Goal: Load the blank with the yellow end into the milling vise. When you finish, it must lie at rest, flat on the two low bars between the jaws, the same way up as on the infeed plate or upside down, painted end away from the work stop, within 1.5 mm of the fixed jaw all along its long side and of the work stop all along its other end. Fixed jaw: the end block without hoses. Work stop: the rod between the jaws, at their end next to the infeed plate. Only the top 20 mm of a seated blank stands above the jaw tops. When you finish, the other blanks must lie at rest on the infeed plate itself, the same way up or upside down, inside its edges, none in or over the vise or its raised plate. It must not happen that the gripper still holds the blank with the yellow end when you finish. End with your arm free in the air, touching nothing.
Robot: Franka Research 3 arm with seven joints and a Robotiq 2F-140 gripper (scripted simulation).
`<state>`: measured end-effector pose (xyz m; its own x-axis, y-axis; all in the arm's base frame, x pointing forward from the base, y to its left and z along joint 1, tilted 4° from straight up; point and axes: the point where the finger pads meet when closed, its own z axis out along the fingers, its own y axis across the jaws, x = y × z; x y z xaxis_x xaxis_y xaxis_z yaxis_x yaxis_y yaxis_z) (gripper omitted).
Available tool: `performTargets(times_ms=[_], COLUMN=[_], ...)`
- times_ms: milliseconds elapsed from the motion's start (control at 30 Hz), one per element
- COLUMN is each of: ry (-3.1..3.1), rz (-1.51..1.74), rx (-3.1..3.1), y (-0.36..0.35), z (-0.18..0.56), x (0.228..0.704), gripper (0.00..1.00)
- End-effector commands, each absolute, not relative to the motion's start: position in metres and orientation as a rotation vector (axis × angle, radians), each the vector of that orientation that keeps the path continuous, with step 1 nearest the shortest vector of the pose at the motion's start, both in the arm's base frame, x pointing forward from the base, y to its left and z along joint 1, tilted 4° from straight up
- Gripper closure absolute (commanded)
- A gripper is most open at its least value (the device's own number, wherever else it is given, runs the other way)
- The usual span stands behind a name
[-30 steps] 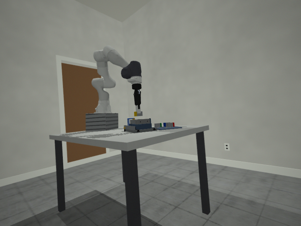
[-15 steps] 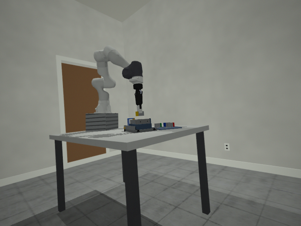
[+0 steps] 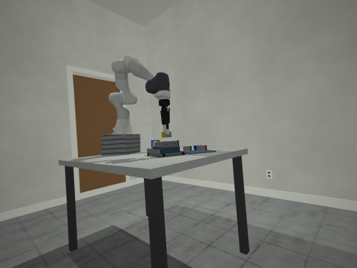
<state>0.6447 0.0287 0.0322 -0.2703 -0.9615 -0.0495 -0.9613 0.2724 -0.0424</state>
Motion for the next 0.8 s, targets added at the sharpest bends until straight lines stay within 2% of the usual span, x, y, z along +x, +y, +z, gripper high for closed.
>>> performTargets(times_ms=[0, 767], ry=[2.451, 2.451], rz=[-0.009, -0.009], rx=[-1.857, -1.857], y=[0.0306, 0.033], z=[0.0333, 0.0335], x=[0.6462, 0.6462], gripper=[1.0, 1.0])
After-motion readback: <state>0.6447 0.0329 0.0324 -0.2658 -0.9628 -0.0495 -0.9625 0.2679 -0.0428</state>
